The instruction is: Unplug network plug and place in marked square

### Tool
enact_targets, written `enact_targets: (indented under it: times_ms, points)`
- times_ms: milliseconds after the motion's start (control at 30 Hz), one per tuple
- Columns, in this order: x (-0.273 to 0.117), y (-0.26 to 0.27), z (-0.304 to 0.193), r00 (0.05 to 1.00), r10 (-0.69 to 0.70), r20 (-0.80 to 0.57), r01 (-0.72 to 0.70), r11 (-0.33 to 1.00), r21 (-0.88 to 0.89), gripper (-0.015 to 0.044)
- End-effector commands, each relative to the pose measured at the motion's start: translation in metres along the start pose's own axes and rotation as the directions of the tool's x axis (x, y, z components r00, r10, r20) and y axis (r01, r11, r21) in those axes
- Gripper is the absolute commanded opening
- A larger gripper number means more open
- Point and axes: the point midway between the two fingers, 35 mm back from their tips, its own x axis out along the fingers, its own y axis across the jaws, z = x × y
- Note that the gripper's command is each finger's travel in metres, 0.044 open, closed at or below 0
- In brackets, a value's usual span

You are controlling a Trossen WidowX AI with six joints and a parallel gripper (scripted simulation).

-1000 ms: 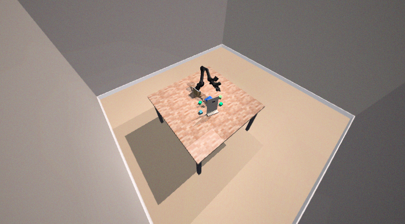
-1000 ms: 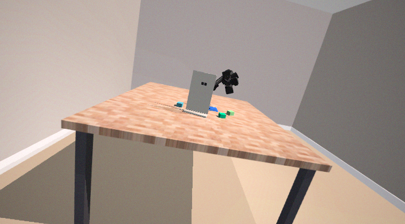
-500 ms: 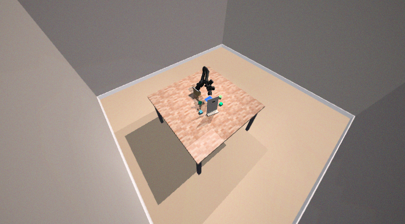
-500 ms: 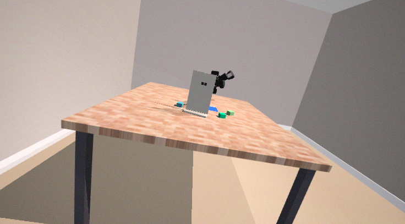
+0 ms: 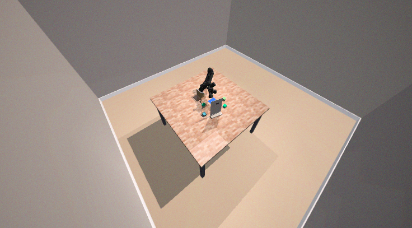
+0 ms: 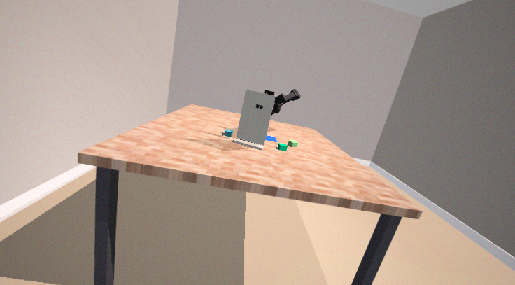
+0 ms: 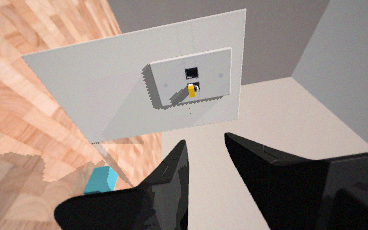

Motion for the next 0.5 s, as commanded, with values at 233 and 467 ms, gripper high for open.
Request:
enact_targets:
  times_ms: [233, 467]
  points:
    - [0.023, -0.004, 0.009, 1.000, -0.009, 0.002, 0.009, 1.000, -0.003, 0.0156]
    - [0.040, -0.002, 0.012, 1.000, -0.009, 0.003, 0.009, 1.000, -0.002, 0.0156]
